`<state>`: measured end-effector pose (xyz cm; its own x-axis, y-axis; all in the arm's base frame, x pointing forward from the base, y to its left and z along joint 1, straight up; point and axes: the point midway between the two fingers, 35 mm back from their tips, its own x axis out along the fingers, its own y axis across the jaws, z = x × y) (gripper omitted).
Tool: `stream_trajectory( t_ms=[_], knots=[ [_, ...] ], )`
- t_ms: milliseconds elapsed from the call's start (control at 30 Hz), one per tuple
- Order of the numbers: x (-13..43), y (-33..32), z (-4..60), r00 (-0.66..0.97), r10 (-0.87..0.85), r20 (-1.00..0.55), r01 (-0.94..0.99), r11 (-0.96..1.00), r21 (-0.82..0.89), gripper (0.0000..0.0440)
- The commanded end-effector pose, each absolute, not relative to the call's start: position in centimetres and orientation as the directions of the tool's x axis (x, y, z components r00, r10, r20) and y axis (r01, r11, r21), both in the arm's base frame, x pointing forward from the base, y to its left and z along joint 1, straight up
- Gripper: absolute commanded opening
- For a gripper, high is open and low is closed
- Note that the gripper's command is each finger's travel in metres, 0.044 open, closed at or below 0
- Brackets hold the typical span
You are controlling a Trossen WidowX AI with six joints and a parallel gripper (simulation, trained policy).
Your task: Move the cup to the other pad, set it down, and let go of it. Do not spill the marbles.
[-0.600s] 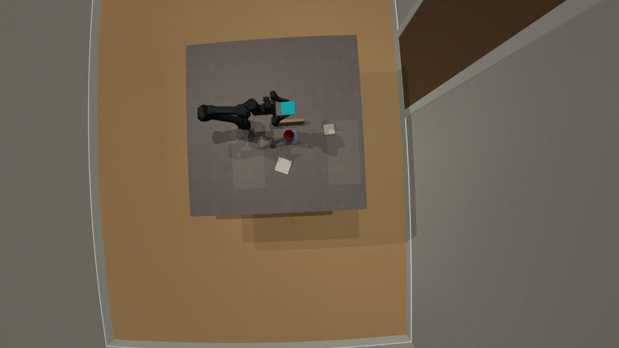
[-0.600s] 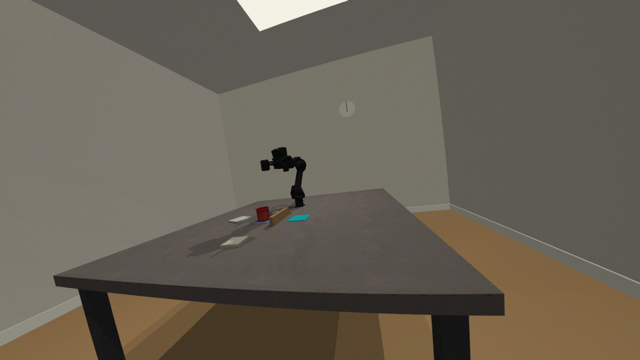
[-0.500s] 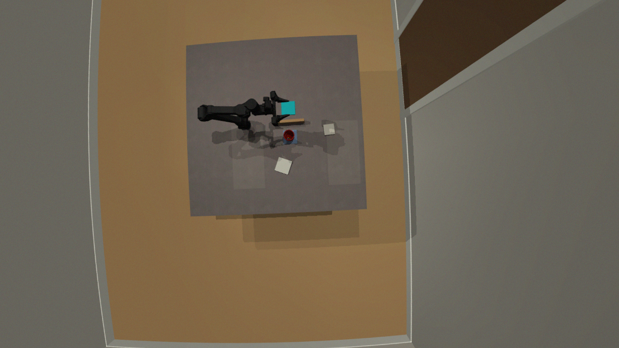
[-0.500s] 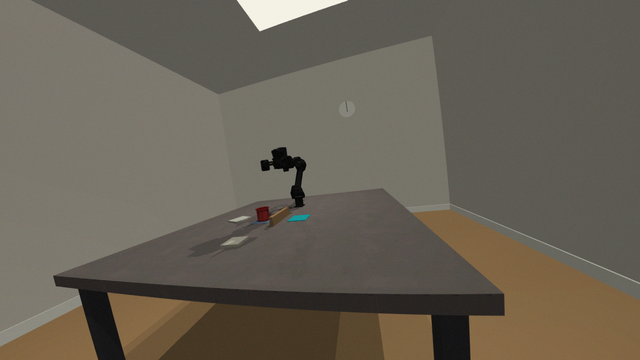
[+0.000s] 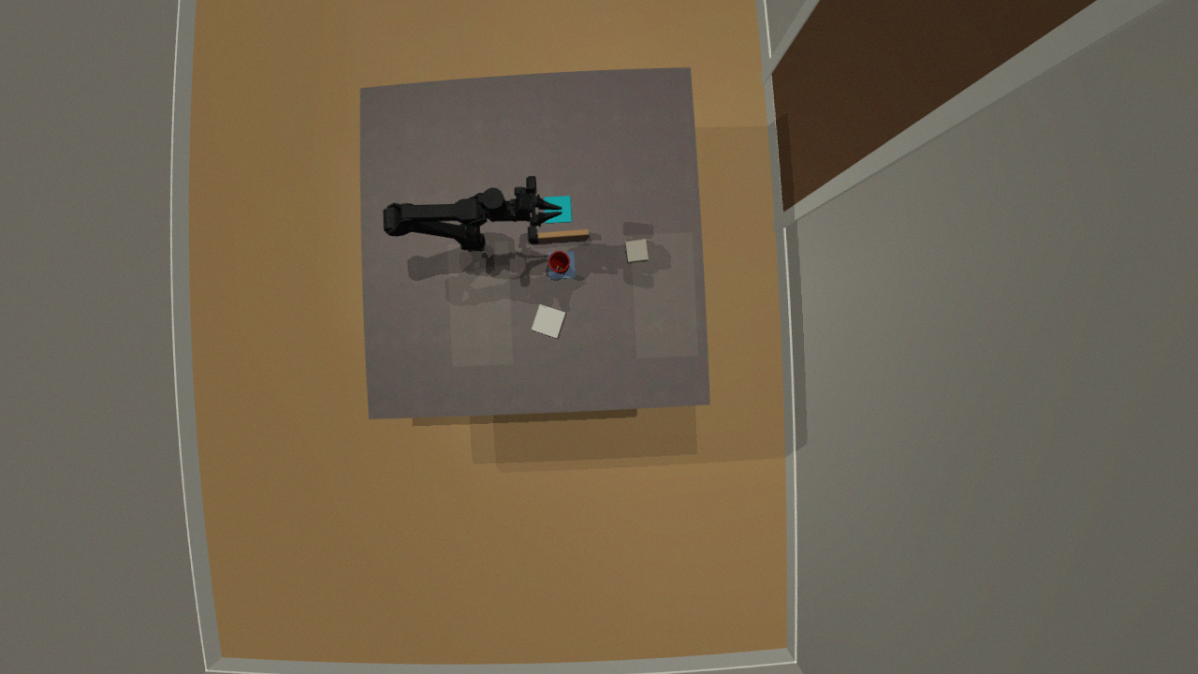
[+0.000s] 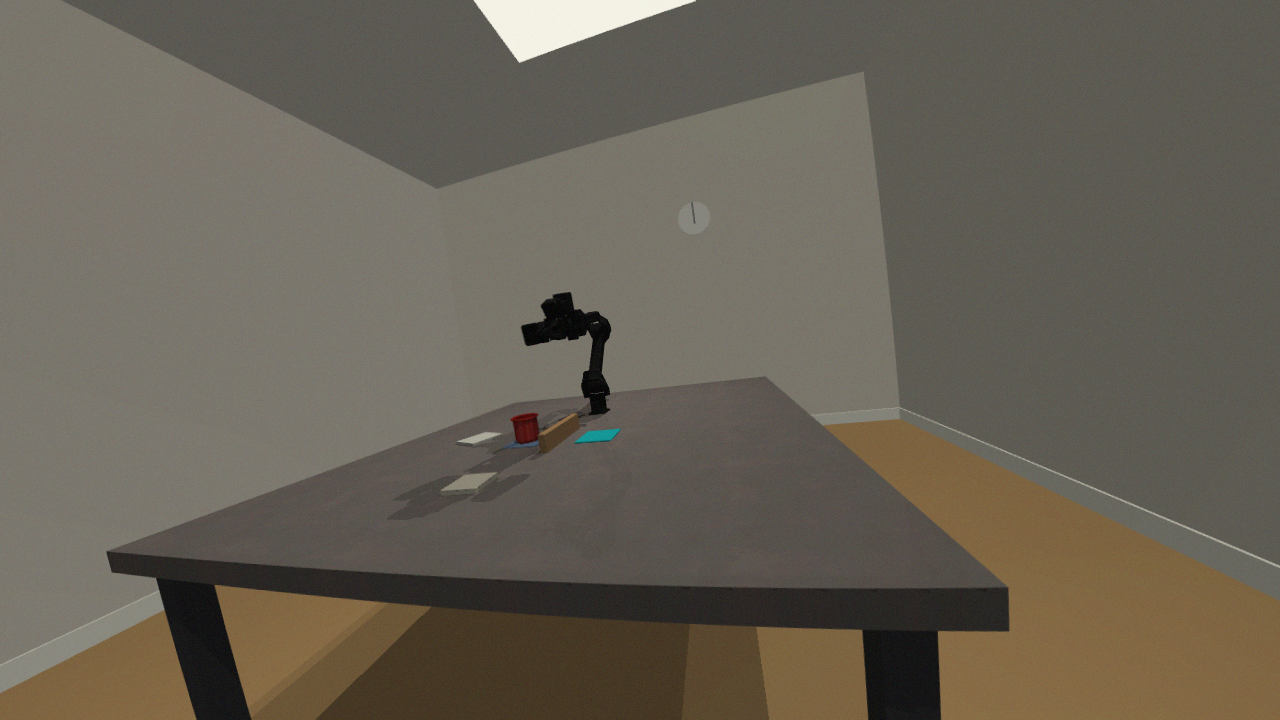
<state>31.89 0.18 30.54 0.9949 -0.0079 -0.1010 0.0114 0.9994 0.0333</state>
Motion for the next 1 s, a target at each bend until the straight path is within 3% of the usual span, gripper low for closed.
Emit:
stream_trajectory(
  t_ms=[0,133,233,967],
  knots=[
    [32.4,0.6,29.7,0.985,0.000,-0.171,0.008,0.999,0.049,0.0038],
    [32.8,1.1,29.3,0.975,0.013,-0.222,0.001,0.998,0.065,0.0115],
    [33.0,1.4,29.0,0.965,0.022,-0.261,-0.002,0.997,0.078,0.0133],
    [34.0,3.0,26.1,0.818,0.044,-0.573,0.043,0.990,0.137,0.0100]
  ],
)
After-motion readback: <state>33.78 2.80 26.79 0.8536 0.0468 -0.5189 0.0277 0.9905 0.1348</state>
